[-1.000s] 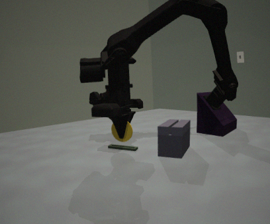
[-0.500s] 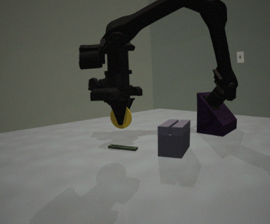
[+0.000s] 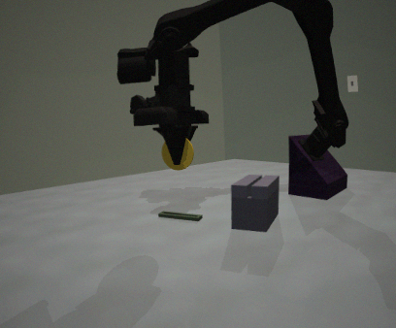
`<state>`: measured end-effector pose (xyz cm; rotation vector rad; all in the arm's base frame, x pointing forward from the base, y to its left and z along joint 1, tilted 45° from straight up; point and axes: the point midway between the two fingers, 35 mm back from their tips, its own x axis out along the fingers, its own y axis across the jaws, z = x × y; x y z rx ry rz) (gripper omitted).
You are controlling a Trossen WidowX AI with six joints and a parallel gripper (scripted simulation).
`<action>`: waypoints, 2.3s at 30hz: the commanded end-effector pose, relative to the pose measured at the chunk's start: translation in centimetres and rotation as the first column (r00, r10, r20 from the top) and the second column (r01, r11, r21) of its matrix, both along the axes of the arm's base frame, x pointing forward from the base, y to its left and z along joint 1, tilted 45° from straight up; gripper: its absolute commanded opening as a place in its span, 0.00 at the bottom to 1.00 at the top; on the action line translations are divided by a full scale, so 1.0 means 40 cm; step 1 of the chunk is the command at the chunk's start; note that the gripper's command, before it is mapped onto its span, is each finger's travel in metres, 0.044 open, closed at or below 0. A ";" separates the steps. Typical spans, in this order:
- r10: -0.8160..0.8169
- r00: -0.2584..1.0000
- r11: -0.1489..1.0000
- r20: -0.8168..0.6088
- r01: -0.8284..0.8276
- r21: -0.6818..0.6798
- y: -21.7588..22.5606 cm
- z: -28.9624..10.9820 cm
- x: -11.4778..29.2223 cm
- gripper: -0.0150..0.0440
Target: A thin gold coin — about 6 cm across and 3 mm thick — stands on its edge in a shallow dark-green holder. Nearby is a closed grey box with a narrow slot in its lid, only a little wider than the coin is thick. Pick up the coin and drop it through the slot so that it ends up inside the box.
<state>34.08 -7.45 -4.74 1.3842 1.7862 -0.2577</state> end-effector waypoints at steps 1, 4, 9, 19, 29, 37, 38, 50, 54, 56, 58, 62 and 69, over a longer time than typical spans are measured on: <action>0.052 0.997 0.999 0.052 -0.052 -0.004 -0.006 0.006 0.003 0.25; 0.124 0.985 0.992 0.123 -0.124 -0.007 -0.007 0.005 0.002 0.25; 0.240 0.941 0.970 0.237 -0.241 -0.022 -0.009 0.003 0.001 0.25; 0.445 0.776 0.886 0.446 -0.454 -0.094 -0.013 0.000 -0.001 0.25; 0.598 0.524 0.756 0.607 -0.619 -0.211 -0.016 -0.002 -0.004 0.25; 0.670 0.277 0.630 0.689 -0.703 -0.330 -0.019 -0.005 -0.005 0.25; 0.675 0.244 0.613 0.696 -0.710 -0.346 -0.020 -0.005 -0.005 0.25; 0.691 0.062 0.520 0.720 -0.735 -0.435 -0.019 -0.003 -0.008 0.25; 0.691 0.062 0.520 0.720 -0.735 -0.435 -0.005 0.016 -0.016 0.25; 0.691 0.062 0.520 0.720 -0.735 -0.435 0.003 0.026 -0.020 0.25; 0.691 0.063 0.520 0.720 -0.735 -0.435 0.010 0.035 -0.025 0.25; 0.691 0.063 0.520 0.720 -0.735 -0.435 0.025 0.054 -0.035 0.25; 0.691 0.064 0.520 0.720 -0.735 -0.434 0.052 0.086 -0.055 0.25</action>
